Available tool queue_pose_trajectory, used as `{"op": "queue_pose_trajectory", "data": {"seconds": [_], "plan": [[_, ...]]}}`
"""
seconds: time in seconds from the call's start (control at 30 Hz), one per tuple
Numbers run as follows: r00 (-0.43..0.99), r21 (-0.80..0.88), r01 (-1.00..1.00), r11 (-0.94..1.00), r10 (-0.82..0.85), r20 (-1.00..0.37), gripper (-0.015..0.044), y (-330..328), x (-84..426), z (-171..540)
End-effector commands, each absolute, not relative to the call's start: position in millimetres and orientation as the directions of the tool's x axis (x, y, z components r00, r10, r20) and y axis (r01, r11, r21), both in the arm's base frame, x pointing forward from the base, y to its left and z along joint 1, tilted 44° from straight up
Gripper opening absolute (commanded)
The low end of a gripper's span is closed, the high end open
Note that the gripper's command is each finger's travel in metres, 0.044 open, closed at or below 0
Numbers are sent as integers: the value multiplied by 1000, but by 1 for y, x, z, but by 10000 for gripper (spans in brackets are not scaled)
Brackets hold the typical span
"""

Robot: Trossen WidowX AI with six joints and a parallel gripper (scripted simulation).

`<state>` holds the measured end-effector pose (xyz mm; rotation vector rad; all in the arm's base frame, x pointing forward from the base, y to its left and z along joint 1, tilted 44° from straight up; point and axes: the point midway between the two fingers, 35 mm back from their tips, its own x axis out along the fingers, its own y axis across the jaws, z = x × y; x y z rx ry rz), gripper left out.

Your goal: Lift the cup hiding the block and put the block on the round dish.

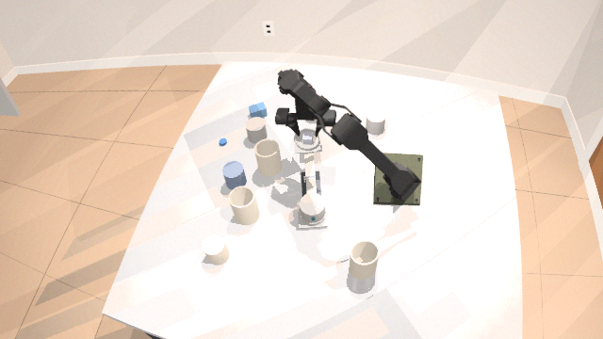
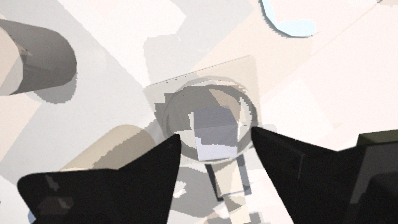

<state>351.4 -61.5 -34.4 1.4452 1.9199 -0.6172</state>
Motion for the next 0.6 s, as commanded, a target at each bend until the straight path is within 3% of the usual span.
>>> {"op": "queue_pose_trajectory", "data": {"seconds": [0.0, 0.3, 0.43, 0.57], "plan": [[-178, 14, 961, 277, 656, -733, 260, -58, 351, -37], [-178, 15, 961, 277, 657, -733, 260, -50, 348, -46], [-178, 15, 961, 277, 657, -733, 155, -50, 348, -46], [-178, 15, 961, 277, 657, -733, 128, -50, 348, -46]]}}
